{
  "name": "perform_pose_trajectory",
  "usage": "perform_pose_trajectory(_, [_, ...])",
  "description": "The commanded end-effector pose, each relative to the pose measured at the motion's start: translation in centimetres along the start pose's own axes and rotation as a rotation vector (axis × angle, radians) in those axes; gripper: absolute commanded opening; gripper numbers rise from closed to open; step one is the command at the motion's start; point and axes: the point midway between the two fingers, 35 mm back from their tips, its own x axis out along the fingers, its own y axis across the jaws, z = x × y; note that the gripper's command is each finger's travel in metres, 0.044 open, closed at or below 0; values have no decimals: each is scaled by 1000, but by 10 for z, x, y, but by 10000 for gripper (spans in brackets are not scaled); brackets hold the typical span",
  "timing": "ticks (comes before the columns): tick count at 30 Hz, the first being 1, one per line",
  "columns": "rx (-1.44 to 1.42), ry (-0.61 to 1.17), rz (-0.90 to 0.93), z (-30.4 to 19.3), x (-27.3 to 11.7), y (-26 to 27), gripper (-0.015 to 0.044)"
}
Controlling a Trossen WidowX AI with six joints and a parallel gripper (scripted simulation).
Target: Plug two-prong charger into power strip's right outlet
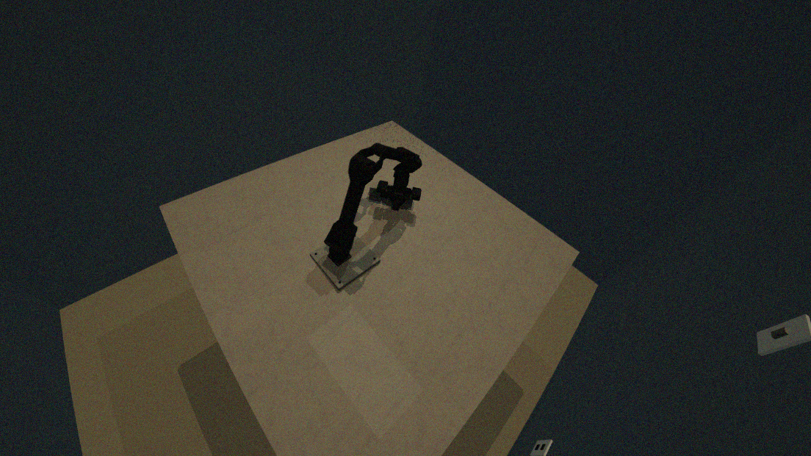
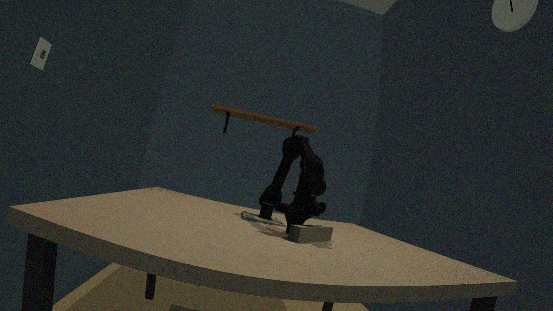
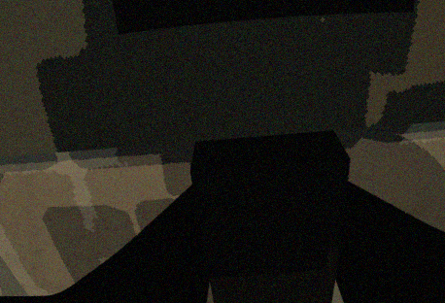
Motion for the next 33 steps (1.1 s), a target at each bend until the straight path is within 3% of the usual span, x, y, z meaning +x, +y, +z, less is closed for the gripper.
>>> perform_pose_trajectory(1, [4,-8,2,3,-2,0,0])
perform_pose_trajectory(33, [4,-8,2,6,-3,0,0])
